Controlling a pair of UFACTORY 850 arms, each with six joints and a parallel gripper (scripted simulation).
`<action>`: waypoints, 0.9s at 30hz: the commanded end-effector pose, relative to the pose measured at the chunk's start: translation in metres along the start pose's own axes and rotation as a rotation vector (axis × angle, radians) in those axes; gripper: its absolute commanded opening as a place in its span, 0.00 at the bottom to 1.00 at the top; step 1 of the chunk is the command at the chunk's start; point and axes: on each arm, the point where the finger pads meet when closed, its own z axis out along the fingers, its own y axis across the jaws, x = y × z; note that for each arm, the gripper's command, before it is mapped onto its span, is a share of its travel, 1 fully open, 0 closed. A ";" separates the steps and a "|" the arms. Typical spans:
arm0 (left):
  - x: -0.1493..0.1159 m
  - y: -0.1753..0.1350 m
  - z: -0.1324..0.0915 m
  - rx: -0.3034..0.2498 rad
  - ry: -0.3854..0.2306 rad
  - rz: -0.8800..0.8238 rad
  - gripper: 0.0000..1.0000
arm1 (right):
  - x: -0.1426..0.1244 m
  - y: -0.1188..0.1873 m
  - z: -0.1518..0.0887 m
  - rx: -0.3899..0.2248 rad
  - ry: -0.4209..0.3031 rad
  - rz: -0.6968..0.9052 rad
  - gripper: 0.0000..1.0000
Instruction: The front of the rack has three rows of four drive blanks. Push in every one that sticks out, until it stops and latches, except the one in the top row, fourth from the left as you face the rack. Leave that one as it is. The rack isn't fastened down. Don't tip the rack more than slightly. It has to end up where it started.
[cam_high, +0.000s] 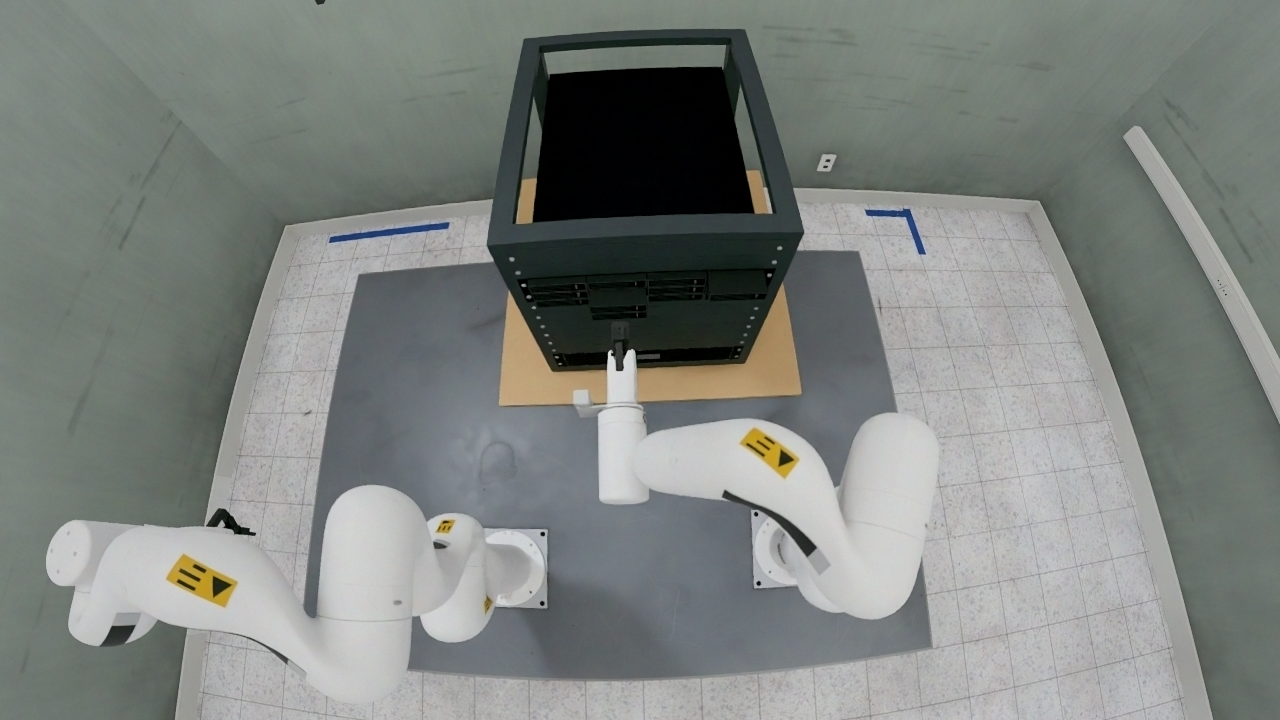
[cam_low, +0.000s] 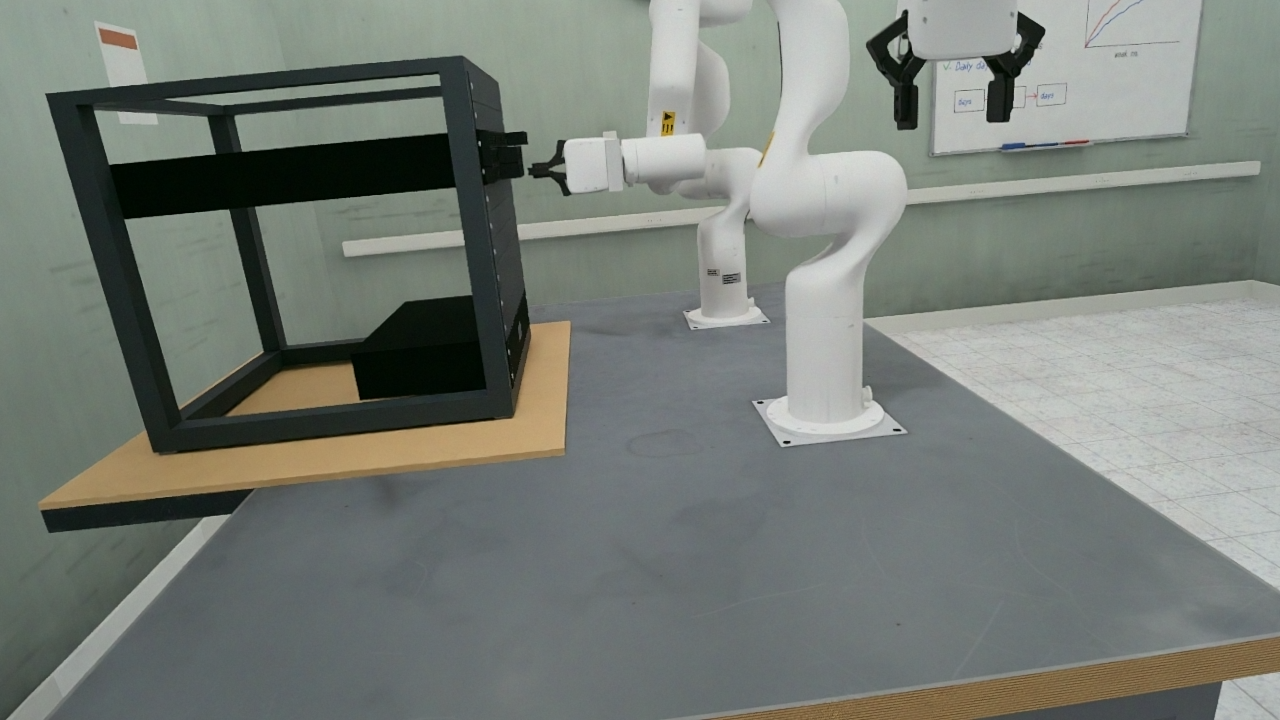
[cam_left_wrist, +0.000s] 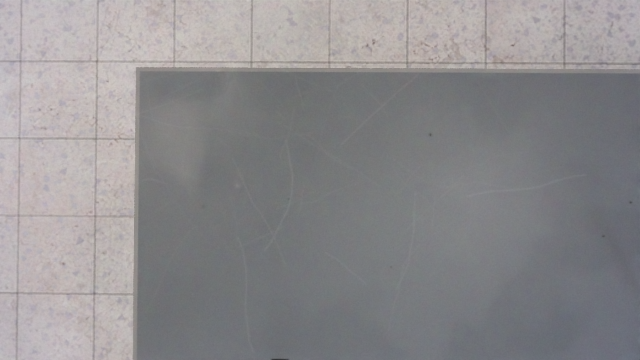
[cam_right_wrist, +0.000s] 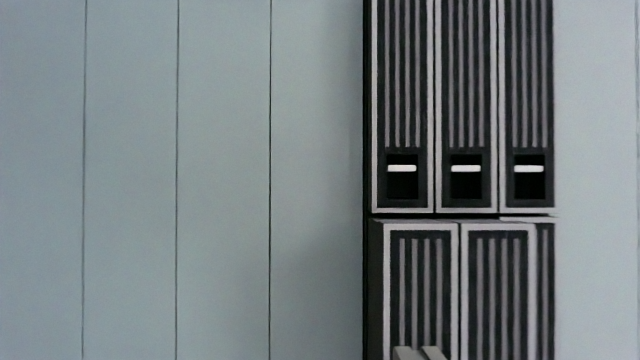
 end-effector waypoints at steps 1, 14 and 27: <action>0.000 0.000 -0.001 0.000 0.002 0.000 1.00 | 0.001 0.001 0.005 -0.001 0.001 0.002 0.00; 0.000 0.000 -0.001 0.000 0.002 0.000 1.00 | 0.001 0.001 0.007 -0.001 0.001 0.002 0.00; 0.000 0.000 -0.001 0.000 0.002 0.000 1.00 | 0.001 0.001 0.015 -0.001 0.001 0.002 0.00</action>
